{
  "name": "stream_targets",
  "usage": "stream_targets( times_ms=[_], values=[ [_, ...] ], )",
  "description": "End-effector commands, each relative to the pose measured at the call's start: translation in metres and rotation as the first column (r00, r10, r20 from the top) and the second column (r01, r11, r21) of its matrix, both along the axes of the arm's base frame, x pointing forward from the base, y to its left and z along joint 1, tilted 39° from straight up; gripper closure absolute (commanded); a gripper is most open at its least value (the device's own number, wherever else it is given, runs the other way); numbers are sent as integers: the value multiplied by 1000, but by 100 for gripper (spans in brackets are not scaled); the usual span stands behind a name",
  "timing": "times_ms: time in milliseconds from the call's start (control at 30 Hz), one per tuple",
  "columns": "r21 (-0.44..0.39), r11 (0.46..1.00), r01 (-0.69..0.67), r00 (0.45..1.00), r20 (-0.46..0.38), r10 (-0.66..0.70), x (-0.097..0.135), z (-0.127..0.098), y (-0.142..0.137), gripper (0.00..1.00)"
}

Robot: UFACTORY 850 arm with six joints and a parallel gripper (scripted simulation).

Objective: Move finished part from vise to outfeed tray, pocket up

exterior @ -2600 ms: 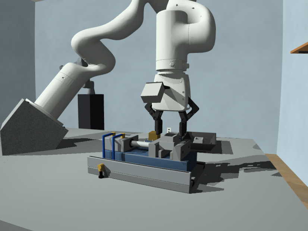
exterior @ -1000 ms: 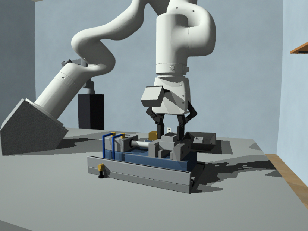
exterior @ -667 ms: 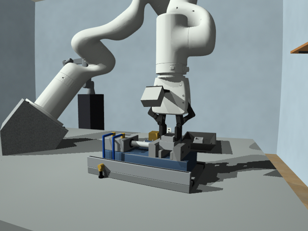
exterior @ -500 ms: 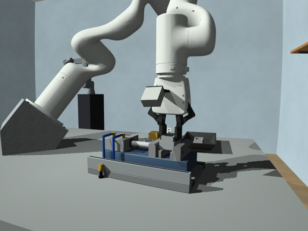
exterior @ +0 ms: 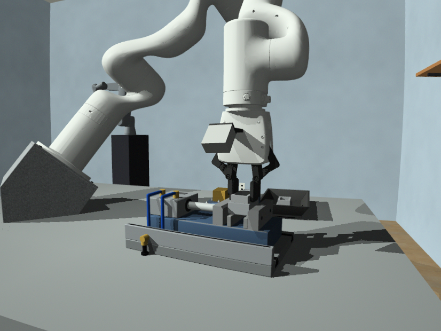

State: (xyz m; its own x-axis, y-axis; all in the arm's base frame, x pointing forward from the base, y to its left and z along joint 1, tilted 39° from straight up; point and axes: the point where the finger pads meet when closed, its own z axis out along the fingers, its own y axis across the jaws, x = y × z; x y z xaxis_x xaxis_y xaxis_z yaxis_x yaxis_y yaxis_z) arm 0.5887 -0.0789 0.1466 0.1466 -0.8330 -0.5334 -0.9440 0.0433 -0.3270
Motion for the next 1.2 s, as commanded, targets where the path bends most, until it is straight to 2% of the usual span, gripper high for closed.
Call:
stream_targets(
  times_ms=[0,767,1167],
  values=[
    [-1,1000,1,1000,1,-1,1,1,-1,100],
    [-1,1000,1,1000,2,-1,0,3,-2,100],
    [-1,1000,1,1000,2,-1,-5,16,-11,100]
  ],
)
